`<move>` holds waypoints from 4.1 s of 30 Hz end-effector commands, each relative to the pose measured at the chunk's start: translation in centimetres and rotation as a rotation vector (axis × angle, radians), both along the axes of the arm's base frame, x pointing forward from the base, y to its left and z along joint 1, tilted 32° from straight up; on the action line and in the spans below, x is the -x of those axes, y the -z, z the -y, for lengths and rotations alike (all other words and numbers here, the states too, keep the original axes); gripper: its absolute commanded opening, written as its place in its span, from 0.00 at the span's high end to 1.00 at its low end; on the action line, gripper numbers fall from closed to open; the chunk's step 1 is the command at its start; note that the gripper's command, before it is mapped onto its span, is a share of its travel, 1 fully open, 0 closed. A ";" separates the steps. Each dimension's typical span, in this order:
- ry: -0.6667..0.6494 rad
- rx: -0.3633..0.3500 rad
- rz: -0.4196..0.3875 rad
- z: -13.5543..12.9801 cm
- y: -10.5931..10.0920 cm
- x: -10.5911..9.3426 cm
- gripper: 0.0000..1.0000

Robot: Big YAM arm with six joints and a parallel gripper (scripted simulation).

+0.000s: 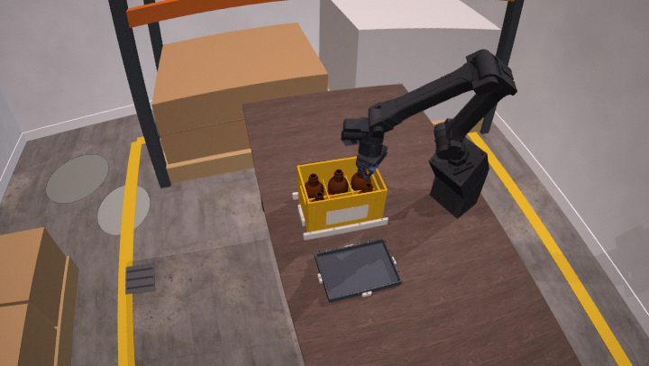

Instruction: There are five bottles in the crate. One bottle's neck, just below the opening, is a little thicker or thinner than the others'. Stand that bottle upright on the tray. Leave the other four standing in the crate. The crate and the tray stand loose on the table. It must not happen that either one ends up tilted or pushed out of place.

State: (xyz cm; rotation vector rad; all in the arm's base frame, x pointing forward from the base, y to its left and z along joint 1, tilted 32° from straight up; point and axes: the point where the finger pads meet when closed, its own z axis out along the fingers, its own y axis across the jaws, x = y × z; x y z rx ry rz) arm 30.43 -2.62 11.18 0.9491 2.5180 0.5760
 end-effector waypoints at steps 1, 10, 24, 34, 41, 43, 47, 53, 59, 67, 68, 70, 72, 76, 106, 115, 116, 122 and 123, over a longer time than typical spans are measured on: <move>-0.002 -0.007 -0.014 -0.4 1.0 -0.4 0.39; -0.002 -0.007 -0.015 -0.8 2.1 -1.0 0.39; -0.002 -0.008 -0.015 -1.1 3.0 -1.5 0.39; -0.005 -0.006 -0.014 -1.2 3.1 -1.6 0.39; -0.005 -0.006 -0.014 -1.2 3.1 -1.6 0.39; -0.005 -0.006 -0.014 -1.2 3.1 -1.6 0.39; -0.005 -0.006 -0.014 -1.2 3.1 -1.6 0.39; -0.005 -0.006 -0.014 -1.2 3.1 -1.6 0.39; -0.005 -0.006 -0.014 -1.2 3.1 -1.6 0.39; -0.005 -0.006 -0.014 -1.2 3.1 -1.6 0.39; -0.005 -0.006 -0.014 -1.2 3.1 -1.6 0.39; -0.005 -0.006 -0.014 -1.2 3.1 -1.6 0.39; -0.005 -0.006 -0.014 -1.2 3.1 -1.6 0.39; -0.005 -0.006 -0.014 -1.2 3.1 -1.6 0.39; -0.005 -0.006 -0.014 -1.2 3.1 -1.6 0.39; -0.003 -0.004 -0.012 -0.9 3.2 -1.4 0.39; -0.003 -0.003 -0.011 -0.9 3.2 -1.4 0.39; -0.002 -0.001 -0.007 -0.7 3.2 -1.4 0.39; -0.002 -0.001 -0.007 -0.7 3.1 -1.4 0.39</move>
